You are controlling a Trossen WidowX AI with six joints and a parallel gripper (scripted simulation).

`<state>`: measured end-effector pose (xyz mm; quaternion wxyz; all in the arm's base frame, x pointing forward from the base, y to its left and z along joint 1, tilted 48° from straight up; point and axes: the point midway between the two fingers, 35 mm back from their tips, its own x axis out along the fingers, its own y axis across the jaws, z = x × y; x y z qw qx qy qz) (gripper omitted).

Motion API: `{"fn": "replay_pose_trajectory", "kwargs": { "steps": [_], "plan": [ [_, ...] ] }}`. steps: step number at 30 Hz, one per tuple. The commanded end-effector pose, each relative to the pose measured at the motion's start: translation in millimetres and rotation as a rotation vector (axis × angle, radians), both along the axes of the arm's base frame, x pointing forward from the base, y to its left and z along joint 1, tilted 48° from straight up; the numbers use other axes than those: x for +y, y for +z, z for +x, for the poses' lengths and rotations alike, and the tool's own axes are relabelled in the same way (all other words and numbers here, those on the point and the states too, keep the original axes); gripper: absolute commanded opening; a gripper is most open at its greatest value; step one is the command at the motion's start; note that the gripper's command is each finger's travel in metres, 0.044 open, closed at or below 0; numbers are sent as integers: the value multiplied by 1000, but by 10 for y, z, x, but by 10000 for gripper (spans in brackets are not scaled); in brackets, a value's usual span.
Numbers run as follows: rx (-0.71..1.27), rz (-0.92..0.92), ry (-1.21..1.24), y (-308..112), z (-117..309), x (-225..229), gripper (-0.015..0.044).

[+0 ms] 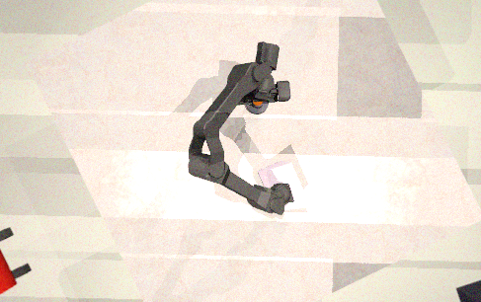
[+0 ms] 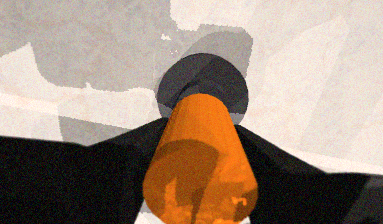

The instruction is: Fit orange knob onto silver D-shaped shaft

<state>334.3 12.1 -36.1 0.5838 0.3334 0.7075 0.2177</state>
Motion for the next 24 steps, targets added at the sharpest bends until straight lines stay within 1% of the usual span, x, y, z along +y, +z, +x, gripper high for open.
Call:
{"fn": "replay_pose_trajectory", "kwargs": {
  "steps": [1,24],
  "plan": [
    [-61,9,52,-5,6,-12,0],
    [-61,9,52,10,-1,-4,0]
  ]
}}
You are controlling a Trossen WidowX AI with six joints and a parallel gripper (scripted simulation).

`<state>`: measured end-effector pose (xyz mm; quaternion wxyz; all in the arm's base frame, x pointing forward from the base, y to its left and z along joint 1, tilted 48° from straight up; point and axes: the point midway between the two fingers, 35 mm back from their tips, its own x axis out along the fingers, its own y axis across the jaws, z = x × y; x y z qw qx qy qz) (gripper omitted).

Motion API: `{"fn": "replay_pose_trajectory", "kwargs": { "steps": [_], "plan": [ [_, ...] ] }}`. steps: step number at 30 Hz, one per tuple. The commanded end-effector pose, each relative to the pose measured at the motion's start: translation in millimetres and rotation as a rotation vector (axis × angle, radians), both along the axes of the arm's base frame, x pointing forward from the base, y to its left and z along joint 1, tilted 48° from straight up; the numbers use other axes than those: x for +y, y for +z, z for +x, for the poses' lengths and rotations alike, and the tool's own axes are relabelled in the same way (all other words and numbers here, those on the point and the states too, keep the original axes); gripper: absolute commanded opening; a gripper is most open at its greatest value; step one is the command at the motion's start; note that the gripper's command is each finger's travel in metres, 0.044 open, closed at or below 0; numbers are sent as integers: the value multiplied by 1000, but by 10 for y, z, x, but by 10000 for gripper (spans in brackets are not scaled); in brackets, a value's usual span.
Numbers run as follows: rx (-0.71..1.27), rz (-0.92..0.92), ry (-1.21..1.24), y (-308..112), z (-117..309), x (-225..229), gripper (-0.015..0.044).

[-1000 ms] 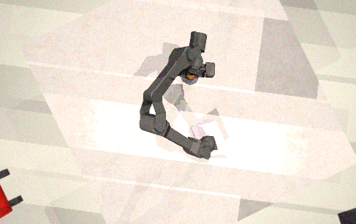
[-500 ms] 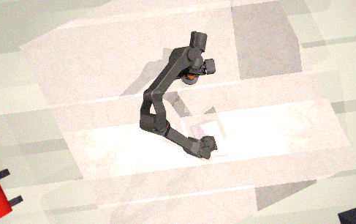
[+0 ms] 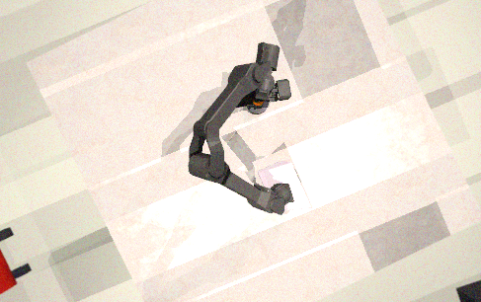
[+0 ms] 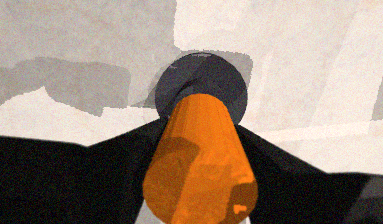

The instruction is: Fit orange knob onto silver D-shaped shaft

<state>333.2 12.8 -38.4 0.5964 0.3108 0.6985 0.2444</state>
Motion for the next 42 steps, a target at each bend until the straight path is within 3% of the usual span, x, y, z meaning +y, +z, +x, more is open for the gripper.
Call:
{"fn": "replay_pose_trajectory", "kwargs": {
  "steps": [1,10,34,42],
  "plan": [
    [-5,3,0,38,12,-13,0],
    [-157,22,143,26,21,-23,0],
    [-163,23,149,37,13,-21,0],
    [-309,42,285,29,25,-22,0]
  ]
}}
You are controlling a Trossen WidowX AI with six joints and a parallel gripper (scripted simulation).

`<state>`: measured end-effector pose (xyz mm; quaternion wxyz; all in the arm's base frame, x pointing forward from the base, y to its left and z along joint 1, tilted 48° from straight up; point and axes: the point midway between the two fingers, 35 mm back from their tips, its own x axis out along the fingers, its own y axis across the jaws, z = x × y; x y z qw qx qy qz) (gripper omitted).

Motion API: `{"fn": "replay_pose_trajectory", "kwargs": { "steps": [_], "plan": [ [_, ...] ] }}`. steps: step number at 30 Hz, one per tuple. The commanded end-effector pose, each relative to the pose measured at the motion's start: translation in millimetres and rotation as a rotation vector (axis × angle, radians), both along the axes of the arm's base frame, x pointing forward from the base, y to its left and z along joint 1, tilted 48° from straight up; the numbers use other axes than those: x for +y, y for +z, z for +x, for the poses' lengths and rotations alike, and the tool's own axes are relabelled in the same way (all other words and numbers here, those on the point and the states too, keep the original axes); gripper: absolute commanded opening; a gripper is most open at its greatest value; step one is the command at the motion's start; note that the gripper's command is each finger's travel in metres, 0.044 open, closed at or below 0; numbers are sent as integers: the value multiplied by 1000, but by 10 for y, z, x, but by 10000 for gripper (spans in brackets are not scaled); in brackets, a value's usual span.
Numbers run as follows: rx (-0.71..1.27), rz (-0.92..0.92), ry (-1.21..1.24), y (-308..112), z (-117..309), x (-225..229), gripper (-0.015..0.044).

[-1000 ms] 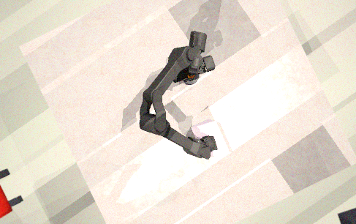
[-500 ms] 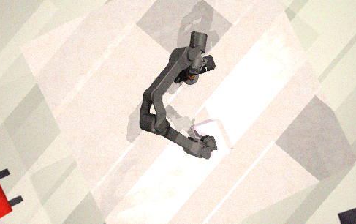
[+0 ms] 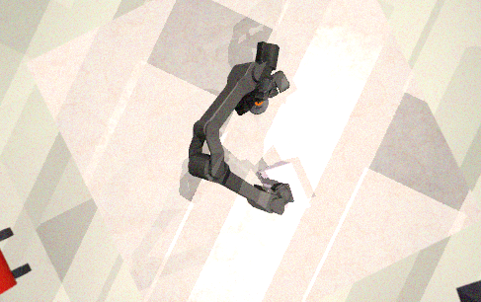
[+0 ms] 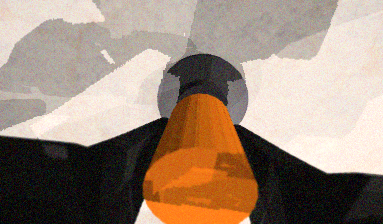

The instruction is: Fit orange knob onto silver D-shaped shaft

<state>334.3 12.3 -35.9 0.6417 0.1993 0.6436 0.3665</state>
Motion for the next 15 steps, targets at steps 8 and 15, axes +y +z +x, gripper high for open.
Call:
{"fn": "replay_pose_trajectory", "kwargs": {
  "steps": [8,15],
  "plan": [
    [-48,6,39,-14,-2,-13,0],
    [-48,6,39,-29,-5,16,0]
  ]
}}
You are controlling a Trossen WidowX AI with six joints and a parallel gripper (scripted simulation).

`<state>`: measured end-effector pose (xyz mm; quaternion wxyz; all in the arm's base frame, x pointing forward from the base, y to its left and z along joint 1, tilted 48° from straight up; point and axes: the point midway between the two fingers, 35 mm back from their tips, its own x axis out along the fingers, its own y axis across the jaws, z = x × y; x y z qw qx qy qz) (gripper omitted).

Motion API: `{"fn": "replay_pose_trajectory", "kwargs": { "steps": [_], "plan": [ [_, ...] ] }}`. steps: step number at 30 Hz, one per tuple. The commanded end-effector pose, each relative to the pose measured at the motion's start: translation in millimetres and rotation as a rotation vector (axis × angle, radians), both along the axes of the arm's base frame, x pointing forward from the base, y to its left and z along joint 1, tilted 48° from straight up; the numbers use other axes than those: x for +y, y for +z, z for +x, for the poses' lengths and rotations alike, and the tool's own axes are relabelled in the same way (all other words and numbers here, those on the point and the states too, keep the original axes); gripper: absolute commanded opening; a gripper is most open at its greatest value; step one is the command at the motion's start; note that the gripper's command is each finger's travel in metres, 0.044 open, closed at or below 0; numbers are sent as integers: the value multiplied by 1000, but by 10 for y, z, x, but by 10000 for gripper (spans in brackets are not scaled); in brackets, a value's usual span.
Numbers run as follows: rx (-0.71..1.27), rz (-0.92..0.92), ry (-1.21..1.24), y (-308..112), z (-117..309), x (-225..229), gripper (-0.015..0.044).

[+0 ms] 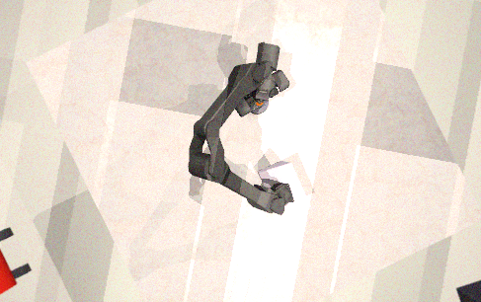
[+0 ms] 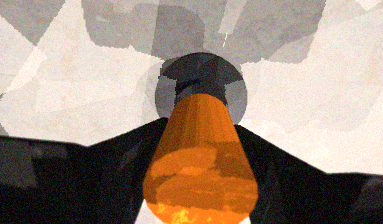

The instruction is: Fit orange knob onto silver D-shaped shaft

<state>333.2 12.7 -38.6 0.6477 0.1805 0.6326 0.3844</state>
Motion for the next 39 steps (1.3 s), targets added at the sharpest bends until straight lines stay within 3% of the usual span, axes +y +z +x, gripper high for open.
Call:
{"fn": "replay_pose_trajectory", "kwargs": {
  "steps": [1,13,20,39],
  "plan": [
    [-6,2,0,-2,7,16,0],
    [-12,3,6,41,20,-16,0],
    [-158,21,143,28,23,-29,0],
    [-158,22,143,0,10,8,0]
  ]
}}
